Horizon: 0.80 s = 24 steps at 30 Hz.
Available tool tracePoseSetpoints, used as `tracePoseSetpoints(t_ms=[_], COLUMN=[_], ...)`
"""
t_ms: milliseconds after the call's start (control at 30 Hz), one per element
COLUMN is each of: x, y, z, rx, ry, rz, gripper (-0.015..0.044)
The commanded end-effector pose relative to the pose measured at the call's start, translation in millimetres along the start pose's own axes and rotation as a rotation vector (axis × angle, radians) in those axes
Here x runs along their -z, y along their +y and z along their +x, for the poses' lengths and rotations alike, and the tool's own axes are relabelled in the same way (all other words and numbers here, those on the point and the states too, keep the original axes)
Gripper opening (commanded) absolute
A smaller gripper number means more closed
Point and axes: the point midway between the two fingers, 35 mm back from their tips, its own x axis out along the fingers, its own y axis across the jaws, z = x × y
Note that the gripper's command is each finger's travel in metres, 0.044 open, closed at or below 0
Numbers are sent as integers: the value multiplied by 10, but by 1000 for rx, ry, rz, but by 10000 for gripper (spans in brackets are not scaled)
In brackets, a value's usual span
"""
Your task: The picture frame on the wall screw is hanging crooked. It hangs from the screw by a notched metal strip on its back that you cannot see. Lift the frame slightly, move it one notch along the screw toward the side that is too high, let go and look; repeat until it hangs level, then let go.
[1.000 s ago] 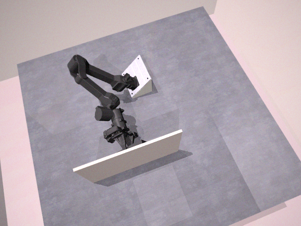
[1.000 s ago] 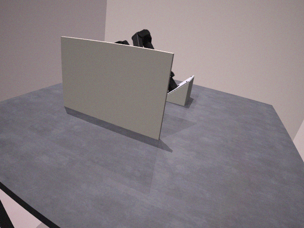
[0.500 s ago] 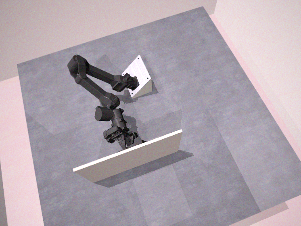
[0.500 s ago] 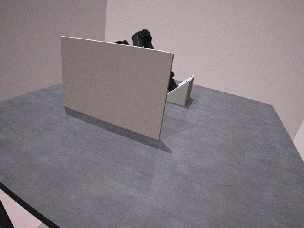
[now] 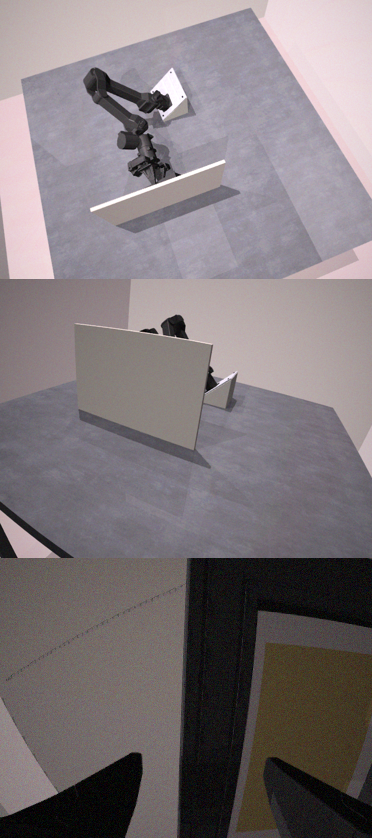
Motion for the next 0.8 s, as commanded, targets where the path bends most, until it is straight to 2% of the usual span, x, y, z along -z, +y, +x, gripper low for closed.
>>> tracePoseSetpoints(t_ms=[0,533,767], x=[-15,-19,-19], y=[2,1,1], z=[2,2,2], rx=[1,1,1], ry=[-6,-6,-6], rz=[2,2,2], gripper=[260,260,76])
